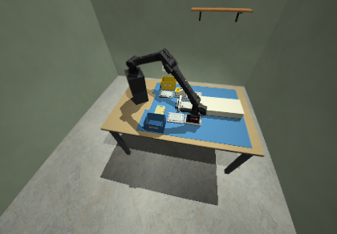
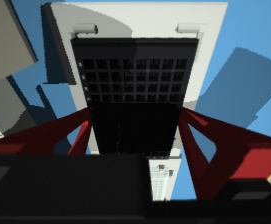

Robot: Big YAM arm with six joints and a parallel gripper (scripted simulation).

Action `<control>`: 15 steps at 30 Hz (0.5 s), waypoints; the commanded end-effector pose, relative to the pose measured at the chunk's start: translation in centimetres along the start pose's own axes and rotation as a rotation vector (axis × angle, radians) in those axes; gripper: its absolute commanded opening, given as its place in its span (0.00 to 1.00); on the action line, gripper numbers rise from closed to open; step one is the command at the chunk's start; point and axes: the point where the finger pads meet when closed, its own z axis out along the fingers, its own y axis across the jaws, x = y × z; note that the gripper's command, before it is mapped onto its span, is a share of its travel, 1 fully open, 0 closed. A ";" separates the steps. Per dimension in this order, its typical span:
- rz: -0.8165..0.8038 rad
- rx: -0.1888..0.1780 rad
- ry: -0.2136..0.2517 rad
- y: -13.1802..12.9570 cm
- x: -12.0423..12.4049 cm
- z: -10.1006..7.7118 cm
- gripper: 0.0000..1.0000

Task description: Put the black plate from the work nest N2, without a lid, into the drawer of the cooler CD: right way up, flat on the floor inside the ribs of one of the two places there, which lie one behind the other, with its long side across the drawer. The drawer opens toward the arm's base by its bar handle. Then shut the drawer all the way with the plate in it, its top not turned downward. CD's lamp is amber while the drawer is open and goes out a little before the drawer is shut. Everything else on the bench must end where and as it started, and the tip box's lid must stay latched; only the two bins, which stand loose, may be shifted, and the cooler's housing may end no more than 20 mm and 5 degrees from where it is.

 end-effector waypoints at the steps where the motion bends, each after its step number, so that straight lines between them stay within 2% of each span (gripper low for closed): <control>1: 0.010 0.014 -0.057 -1.1 -2.7 -3.6 0.00; 9: 0.011 0.017 -0.065 -1.2 -3.1 -3.9 0.00; 10: 0.004 0.013 -0.049 -0.8 -2.4 -2.3 0.00; 12: 0.004 0.013 -0.049 -0.8 -2.4 -2.3 0.00; 13: 0.009 0.011 -0.048 -0.9 -2.3 -3.6 0.00; 15: 0.008 0.010 -0.045 -0.7 -2.2 -3.9 0.00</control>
